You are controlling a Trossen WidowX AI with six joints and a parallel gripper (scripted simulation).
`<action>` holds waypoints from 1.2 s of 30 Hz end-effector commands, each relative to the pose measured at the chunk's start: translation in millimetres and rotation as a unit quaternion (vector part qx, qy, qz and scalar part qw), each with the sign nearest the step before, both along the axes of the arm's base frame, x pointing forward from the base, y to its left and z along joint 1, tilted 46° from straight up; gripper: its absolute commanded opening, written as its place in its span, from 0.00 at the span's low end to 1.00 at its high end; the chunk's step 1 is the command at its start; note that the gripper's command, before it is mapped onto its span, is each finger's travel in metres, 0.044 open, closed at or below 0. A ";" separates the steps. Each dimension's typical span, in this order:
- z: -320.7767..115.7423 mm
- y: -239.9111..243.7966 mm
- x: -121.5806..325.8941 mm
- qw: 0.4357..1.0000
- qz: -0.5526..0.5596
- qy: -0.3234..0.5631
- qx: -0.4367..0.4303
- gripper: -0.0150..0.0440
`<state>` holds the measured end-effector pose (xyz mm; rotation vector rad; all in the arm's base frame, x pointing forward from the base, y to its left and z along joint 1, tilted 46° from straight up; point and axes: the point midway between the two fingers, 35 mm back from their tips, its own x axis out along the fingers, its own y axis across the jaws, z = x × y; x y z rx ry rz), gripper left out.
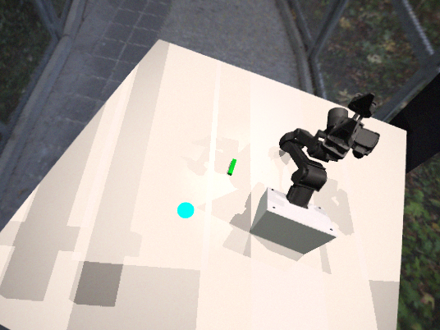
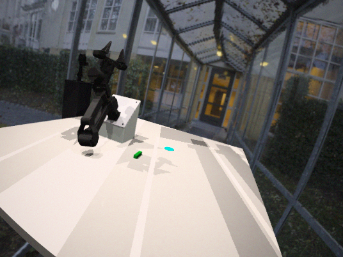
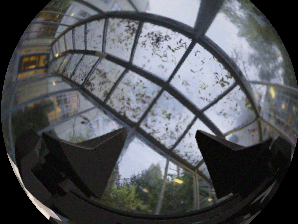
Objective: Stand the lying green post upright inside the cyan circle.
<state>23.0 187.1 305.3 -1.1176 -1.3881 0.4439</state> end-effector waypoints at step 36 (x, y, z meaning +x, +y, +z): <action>-153.8 -99.4 239.8 0.403 -0.416 0.727 0.368 0.65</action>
